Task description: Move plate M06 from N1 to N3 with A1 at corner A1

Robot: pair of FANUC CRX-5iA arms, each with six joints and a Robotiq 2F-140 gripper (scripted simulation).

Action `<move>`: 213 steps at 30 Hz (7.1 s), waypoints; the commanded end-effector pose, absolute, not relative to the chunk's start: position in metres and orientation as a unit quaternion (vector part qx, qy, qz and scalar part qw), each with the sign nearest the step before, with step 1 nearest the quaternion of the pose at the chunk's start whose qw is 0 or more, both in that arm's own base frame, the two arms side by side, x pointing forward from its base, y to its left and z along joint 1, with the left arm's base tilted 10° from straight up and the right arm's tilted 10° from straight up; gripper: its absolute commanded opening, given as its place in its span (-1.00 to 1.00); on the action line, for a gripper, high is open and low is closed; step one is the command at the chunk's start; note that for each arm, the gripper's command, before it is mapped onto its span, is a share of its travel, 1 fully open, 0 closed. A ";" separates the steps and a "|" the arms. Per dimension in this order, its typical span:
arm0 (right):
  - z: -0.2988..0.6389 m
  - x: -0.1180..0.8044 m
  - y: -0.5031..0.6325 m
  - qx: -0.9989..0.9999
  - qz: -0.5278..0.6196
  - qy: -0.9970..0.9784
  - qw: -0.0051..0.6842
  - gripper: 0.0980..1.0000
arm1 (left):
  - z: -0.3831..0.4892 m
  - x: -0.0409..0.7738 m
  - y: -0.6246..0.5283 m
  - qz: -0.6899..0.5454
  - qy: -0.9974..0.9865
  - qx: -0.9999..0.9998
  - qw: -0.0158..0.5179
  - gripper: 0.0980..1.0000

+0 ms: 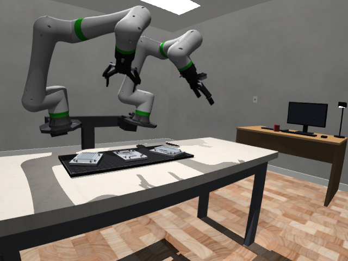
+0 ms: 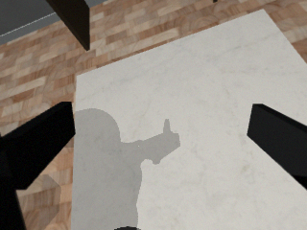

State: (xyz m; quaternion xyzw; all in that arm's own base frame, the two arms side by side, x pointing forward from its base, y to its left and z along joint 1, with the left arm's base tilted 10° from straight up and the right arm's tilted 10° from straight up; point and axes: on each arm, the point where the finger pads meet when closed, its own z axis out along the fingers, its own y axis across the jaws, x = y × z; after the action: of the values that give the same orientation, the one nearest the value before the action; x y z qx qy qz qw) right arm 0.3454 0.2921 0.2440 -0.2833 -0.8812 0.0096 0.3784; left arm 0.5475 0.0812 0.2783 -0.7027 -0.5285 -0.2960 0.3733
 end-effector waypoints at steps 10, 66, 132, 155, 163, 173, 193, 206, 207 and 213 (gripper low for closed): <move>0.245 0.346 0.292 -0.283 0.009 -0.881 0.378 1.00 | 0.279 0.548 0.081 -0.297 -0.529 -0.703 0.373 1.00; 0.245 0.348 0.289 -0.280 0.004 -0.883 0.376 1.00 | 0.279 0.548 0.081 -0.297 -0.529 -0.703 0.373 1.00; 0.246 0.369 0.261 -0.249 -0.036 -0.898 0.361 1.00 | 0.279 0.548 0.081 -0.297 -0.529 -0.703 0.373 1.00; 0.247 0.382 0.243 -0.229 -0.061 -0.907 0.349 1.00 | 0.279 0.548 0.081 -0.297 -0.529 -0.703 0.373 1.00; 0.247 0.388 0.233 -0.218 -0.072 -0.911 0.342 1.00 | 0.279 0.548 0.081 -0.297 -0.529 -0.703 0.373 1.00; 0.248 0.394 0.222 -0.207 -0.084 -0.916 0.334 1.00 | 0.279 0.548 0.081 -0.297 -0.529 -0.703 0.373 1.00; 0.249 0.409 0.194 -0.178 -0.113 -0.926 0.312 1.00 | 0.279 0.548 0.081 -0.297 -0.529 -0.703 0.373 1.00; 0.250 0.418 0.174 -0.157 -0.131 -0.933 0.296 1.00 | 0.279 0.548 0.081 -0.297 -0.529 -0.703 0.373 1.00; 0.250 0.419 0.173 -0.155 -0.133 -0.934 0.294 1.00 | 0.279 0.548 0.081 -0.297 -0.529 -0.703 0.373 1.00; 0.251 0.423 0.161 -0.143 -0.143 -0.937 0.284 1.00 | 0.279 0.548 0.081 -0.297 -0.529 -0.703 0.373 1.00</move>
State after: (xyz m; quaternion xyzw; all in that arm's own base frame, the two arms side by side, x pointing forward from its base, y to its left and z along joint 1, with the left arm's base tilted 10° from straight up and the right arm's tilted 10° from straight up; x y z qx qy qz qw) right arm 0.4204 0.1674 0.2498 -0.1505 -0.9351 -0.1369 0.2902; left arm 0.5475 0.0812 0.2783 -0.7027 -0.5285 -0.2960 0.3733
